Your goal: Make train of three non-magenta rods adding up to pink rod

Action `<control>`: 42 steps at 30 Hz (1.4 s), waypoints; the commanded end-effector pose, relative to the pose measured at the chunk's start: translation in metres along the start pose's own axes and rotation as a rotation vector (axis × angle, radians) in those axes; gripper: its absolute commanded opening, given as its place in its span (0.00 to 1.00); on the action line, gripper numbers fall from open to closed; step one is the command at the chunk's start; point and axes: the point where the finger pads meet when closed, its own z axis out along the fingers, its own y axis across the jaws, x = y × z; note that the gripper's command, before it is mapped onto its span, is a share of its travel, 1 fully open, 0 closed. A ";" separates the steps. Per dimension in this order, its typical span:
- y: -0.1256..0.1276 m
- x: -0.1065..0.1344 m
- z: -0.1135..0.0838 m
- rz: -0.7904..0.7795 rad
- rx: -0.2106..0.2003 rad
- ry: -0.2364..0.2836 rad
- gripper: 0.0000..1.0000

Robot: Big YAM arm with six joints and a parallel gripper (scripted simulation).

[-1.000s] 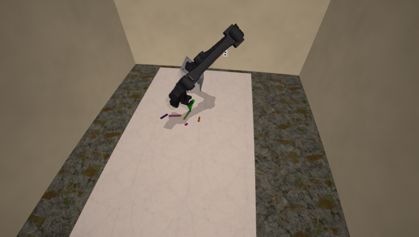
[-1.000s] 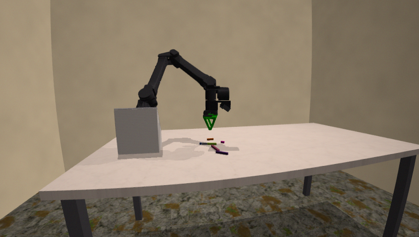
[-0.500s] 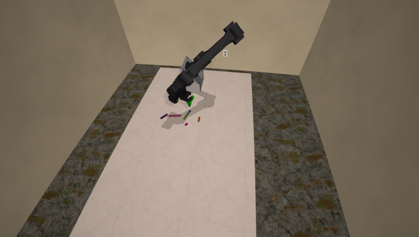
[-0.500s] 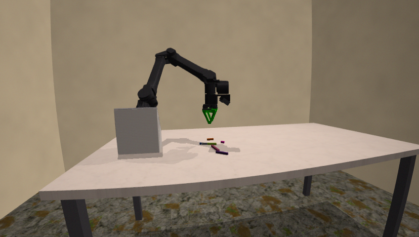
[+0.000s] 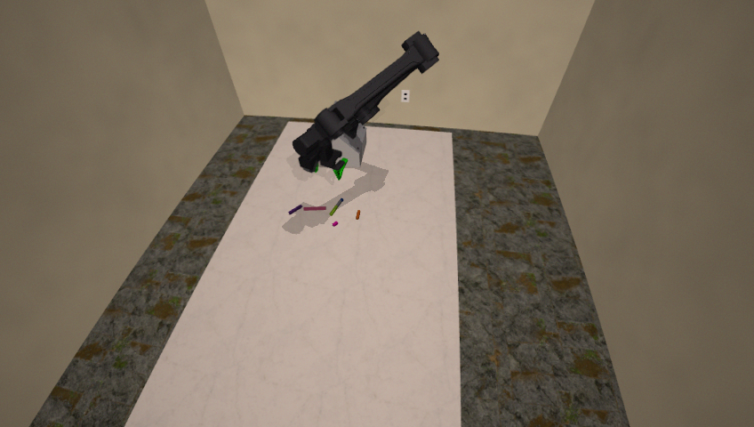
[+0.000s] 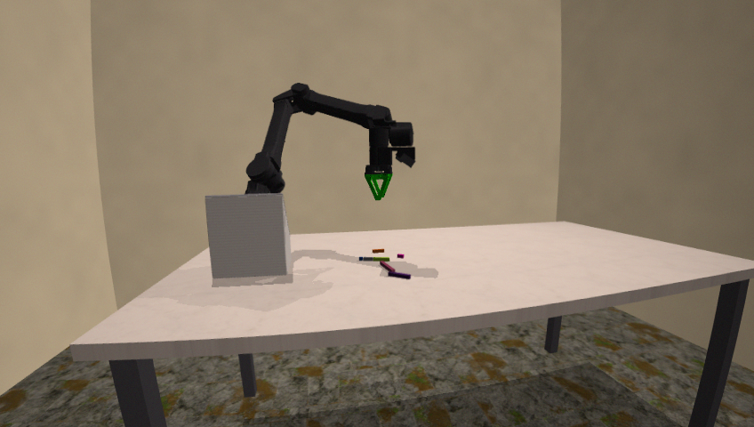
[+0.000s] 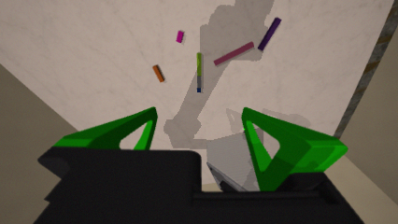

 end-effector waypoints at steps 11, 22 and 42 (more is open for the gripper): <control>0.008 -0.019 -0.019 -0.053 0.009 -0.043 1.00; 0.008 -0.019 -0.019 -0.053 0.009 -0.043 1.00; 0.008 -0.019 -0.019 -0.053 0.009 -0.043 1.00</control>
